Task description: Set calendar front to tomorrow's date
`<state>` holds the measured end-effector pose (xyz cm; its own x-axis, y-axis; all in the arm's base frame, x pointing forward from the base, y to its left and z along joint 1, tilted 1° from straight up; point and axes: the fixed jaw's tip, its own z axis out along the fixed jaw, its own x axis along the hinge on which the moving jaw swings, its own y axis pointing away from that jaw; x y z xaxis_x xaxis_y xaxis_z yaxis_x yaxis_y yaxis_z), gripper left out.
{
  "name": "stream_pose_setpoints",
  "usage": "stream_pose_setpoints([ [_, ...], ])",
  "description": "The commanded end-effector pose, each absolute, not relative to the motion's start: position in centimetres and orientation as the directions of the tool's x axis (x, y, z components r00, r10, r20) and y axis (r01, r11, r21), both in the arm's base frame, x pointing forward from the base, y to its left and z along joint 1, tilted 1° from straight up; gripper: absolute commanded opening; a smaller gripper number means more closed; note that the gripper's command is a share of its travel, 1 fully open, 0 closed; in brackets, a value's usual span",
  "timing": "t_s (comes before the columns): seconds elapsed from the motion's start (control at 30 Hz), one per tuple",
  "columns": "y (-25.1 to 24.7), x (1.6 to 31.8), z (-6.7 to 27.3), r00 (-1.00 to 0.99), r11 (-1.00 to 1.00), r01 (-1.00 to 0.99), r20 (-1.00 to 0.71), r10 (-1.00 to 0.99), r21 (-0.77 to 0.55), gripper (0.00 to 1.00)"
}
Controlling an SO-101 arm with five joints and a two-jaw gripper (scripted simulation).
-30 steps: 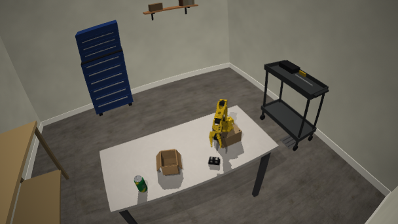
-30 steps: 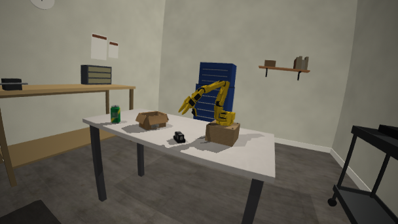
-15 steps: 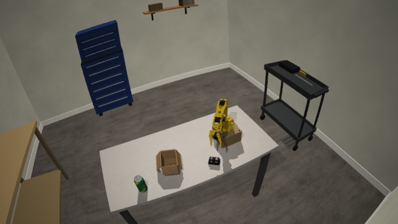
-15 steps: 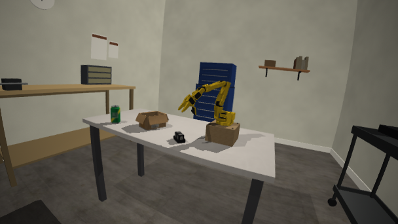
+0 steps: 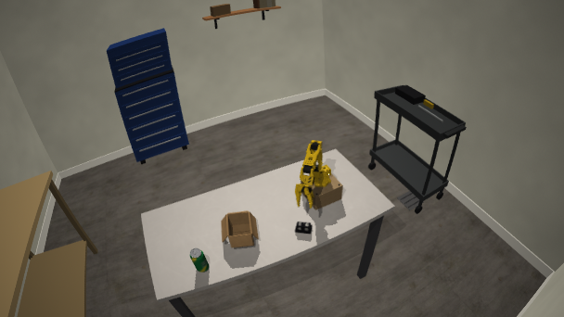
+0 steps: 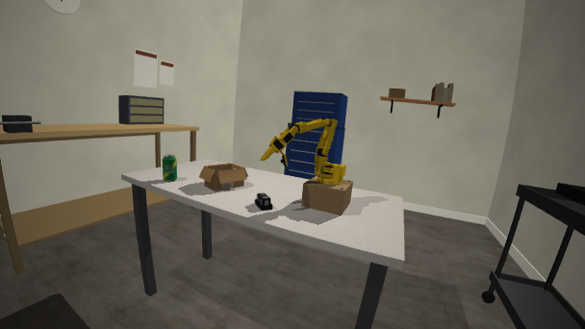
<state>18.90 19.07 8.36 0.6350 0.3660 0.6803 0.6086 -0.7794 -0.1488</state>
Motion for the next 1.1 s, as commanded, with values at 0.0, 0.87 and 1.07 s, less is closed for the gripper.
stream_pose_setpoints([
  [0.0,18.97,19.31,8.52,0.742,-0.84,0.486,0.621,0.252,-0.239,0.35],
  [0.87,18.84,20.15,8.77,0.855,-0.797,-0.369,0.162,-0.493,-0.478,0.35],
  [1.07,18.8,20.2,8.81,0.808,-0.744,-0.474,0.104,-0.58,-0.471,0.35],
])
